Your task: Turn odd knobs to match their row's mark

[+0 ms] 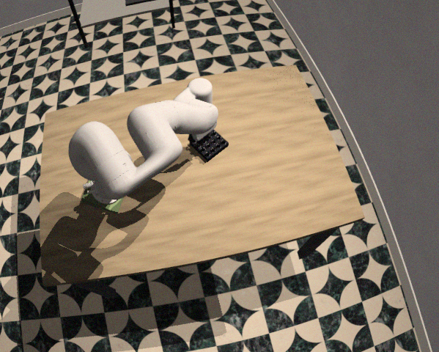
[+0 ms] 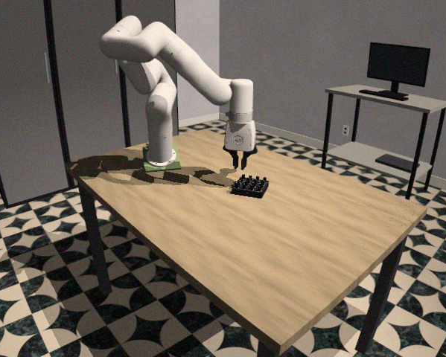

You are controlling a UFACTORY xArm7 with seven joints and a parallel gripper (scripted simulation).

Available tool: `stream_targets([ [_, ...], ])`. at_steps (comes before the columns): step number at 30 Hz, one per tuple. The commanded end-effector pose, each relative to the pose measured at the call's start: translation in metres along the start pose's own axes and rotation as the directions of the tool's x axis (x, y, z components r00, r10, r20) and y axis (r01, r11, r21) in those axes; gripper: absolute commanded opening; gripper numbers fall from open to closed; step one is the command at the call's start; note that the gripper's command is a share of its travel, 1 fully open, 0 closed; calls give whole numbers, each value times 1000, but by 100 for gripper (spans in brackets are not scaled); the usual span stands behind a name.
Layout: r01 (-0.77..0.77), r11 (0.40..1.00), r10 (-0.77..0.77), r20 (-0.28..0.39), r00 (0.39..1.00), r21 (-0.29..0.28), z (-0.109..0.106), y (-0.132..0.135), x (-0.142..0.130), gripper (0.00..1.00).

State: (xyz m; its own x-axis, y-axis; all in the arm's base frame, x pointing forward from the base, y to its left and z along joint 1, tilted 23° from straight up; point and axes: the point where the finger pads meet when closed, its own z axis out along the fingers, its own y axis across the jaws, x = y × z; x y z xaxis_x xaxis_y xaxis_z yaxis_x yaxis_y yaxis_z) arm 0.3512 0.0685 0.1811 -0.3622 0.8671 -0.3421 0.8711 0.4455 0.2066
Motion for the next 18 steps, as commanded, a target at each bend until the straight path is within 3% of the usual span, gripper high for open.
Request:
stream_targets([
  [1,1,1000,-1,0,1000,-4,0,1,0,19],
  [18,7,1000,-7,-1,1000,-3,14,1,-1,19],
])
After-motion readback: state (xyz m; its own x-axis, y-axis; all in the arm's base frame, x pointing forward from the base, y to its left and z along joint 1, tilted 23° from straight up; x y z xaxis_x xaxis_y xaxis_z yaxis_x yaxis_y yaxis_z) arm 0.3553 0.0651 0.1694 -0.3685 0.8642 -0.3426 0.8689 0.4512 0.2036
